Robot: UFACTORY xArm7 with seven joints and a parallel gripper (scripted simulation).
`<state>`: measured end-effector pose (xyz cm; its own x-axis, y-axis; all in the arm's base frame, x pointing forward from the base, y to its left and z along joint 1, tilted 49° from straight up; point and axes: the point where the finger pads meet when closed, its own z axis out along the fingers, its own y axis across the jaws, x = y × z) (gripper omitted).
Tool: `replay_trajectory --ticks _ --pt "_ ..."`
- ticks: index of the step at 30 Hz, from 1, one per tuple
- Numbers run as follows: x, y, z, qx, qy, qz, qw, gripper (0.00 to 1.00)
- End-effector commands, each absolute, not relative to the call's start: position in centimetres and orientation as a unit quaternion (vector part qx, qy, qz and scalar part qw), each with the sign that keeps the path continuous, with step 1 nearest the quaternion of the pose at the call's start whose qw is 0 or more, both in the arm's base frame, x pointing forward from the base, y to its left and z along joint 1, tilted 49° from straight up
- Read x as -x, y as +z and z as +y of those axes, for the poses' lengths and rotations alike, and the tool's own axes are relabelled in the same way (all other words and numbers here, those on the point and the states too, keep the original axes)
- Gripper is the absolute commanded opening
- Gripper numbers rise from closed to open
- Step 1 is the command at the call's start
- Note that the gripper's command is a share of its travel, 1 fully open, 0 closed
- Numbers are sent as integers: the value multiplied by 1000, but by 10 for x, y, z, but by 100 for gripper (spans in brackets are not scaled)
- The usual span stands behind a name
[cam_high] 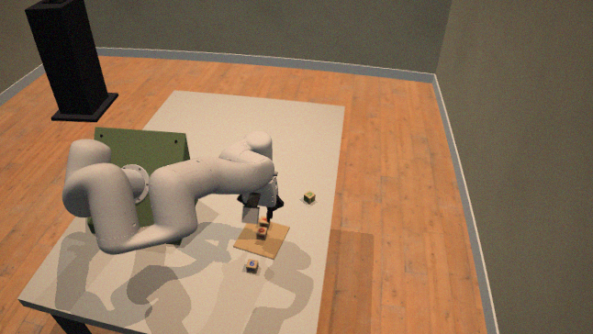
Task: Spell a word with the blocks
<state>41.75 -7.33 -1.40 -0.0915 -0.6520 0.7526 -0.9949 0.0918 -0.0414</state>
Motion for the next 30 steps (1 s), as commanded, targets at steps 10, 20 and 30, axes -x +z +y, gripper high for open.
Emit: replay_trajectory --ticks 10,20,30 --pt "-419 -10 -68 -608 293 -678 291 100" --pt "-419 -10 -68 -608 293 -678 291 100" --pt "-423 -12 -66 -594 298 -691 285 100"
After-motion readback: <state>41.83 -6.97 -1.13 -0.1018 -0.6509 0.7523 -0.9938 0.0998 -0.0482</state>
